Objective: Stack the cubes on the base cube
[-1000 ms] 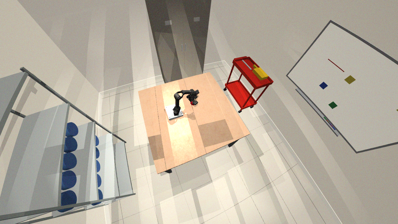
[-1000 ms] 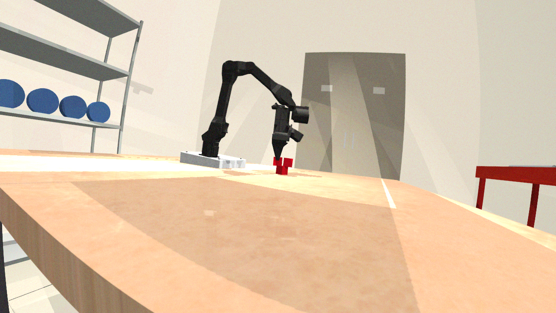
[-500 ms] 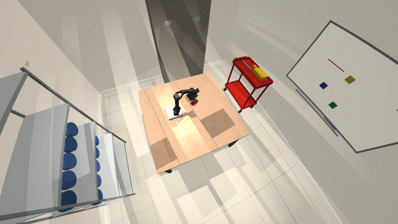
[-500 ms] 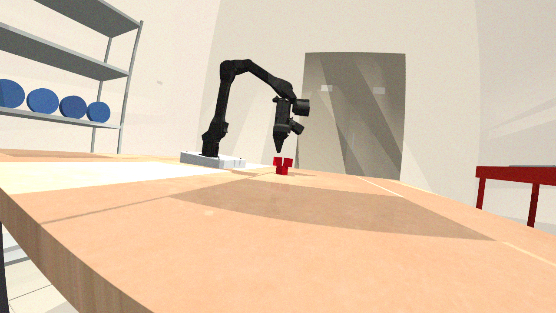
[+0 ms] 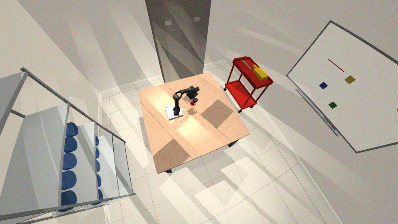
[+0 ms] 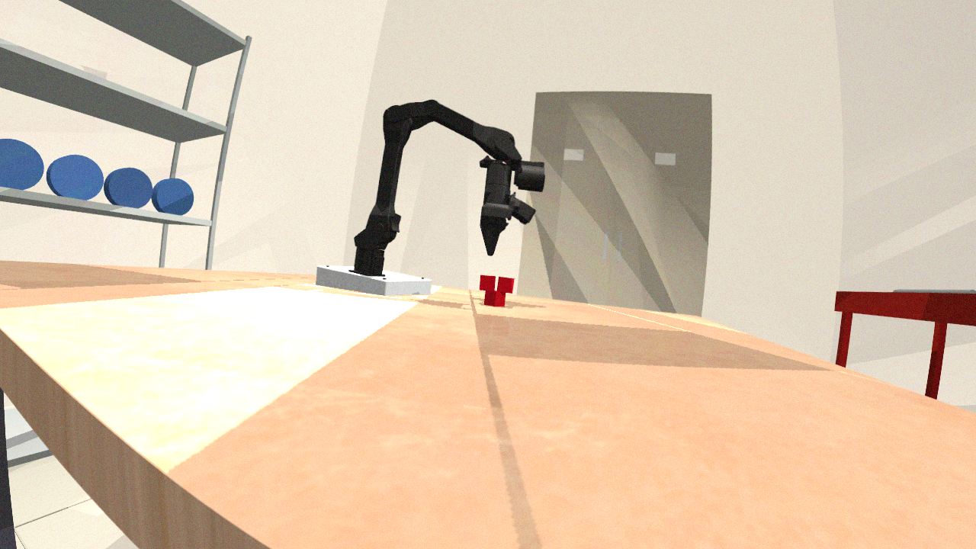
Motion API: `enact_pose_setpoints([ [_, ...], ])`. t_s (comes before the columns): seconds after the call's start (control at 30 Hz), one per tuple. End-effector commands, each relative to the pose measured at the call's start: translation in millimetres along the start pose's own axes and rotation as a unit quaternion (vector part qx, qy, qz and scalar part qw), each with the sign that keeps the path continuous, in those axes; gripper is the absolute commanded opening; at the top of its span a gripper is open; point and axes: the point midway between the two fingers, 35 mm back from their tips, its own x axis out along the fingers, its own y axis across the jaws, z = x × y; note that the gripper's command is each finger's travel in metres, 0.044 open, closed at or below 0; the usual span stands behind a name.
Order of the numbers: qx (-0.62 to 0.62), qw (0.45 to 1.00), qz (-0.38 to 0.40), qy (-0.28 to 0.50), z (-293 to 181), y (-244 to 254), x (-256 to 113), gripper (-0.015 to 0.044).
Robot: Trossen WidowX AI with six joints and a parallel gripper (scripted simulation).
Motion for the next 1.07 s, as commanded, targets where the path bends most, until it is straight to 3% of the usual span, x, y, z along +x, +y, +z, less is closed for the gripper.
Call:
enact_pose_setpoints([
  [0.0, 0.002, 1.0, 0.0, -0.001, 0.2, 0.0, -3.5, 0.0205],
  [0.27, 0.0, 1.0, 0.0, -0.001, 0.2, 0.0, -14.5, 0.04],
  [0.37, -0.001, 1.0, 0.001, 0.0, 2.7, 8.3, -12.4, 0.04],
  [0.67, 0.0, 1.0, 0.006, 0.0, 14.9, 122.5, -15.7, 0.04],
  [1.03, 0.0, 1.0, 0.006, 0.0, 14.6, 124.9, -15.7, 0.04],
])
